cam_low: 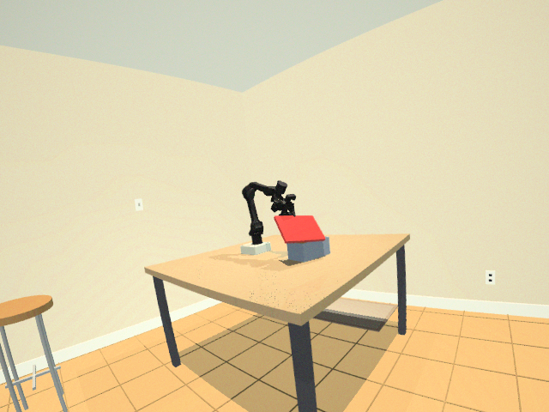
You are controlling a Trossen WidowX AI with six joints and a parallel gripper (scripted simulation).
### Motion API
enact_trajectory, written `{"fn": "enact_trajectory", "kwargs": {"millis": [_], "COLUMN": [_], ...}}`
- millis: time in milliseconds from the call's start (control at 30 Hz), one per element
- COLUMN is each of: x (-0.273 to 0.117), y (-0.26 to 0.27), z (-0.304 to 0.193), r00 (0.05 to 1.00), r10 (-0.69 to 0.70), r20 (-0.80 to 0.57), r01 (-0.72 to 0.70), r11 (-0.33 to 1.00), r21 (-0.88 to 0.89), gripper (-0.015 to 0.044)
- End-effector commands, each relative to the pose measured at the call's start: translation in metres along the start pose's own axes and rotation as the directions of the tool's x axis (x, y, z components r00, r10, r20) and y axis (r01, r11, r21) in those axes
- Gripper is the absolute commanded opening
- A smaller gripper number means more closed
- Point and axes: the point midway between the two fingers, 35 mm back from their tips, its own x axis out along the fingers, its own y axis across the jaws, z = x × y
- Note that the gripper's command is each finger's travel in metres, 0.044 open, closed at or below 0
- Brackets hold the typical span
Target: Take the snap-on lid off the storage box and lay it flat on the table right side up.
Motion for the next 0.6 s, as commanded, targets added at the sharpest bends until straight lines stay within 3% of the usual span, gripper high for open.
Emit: {"fn": "enact_trajectory", "kwargs": {"millis": [0,567], "x": [-0.004,-0.007], "y": [0.003,0.000], "z": [0.008,0.042], "r00": [1.000,1.000], "r10": [0.015,0.015], "r20": [-0.003,-0.001], "r01": [-0.016,-0.015], "r11": [1.000,1.000], "r21": [-0.005,-0.007], "gripper": [0.0000,0.0000]}}
